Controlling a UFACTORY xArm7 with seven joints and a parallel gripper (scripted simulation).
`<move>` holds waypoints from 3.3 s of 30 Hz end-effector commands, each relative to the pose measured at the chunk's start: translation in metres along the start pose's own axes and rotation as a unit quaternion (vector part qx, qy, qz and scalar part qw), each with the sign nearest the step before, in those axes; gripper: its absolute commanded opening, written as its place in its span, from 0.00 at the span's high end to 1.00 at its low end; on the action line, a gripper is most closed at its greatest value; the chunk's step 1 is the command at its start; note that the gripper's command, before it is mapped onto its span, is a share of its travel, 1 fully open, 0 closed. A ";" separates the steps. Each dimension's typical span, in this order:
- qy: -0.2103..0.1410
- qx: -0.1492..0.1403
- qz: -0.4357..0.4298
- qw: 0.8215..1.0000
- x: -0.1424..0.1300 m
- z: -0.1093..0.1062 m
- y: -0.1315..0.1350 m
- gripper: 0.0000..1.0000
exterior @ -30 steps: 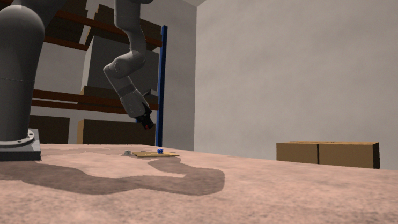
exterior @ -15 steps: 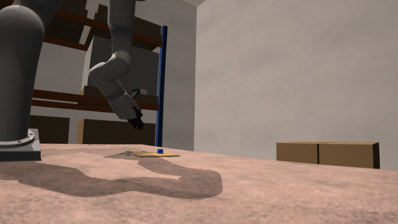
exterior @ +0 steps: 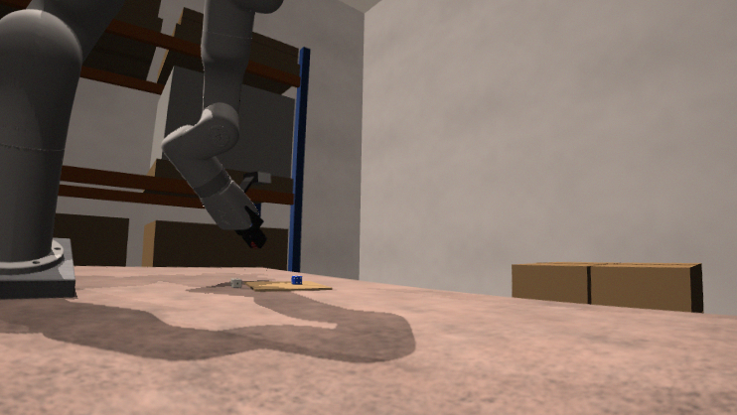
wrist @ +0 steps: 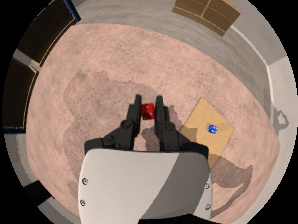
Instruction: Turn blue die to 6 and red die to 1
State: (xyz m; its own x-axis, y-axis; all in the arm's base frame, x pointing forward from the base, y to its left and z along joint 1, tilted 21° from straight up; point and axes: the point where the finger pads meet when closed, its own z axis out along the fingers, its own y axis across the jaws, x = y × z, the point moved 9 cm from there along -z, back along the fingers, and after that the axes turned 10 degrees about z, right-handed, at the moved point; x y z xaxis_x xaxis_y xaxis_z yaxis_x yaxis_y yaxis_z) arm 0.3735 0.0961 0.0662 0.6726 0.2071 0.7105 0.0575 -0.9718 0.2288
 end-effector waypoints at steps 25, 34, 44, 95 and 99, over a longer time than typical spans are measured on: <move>0.002 0.001 0.000 1.000 -0.043 0.039 0.007 0.89; 0.002 0.001 0.000 1.000 -0.043 0.039 0.007 0.89; 0.002 0.001 0.000 1.000 -0.043 0.039 0.007 0.89; 0.002 0.001 0.000 1.000 -0.053 0.047 0.009 0.89; 0.002 0.001 0.000 1.000 -0.053 0.047 0.009 0.89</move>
State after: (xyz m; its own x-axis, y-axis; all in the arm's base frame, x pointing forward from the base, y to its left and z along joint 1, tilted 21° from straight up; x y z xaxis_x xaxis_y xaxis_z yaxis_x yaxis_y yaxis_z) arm 0.3726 0.0708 -0.0009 0.6710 0.2073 0.7119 0.0578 -0.9718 0.2285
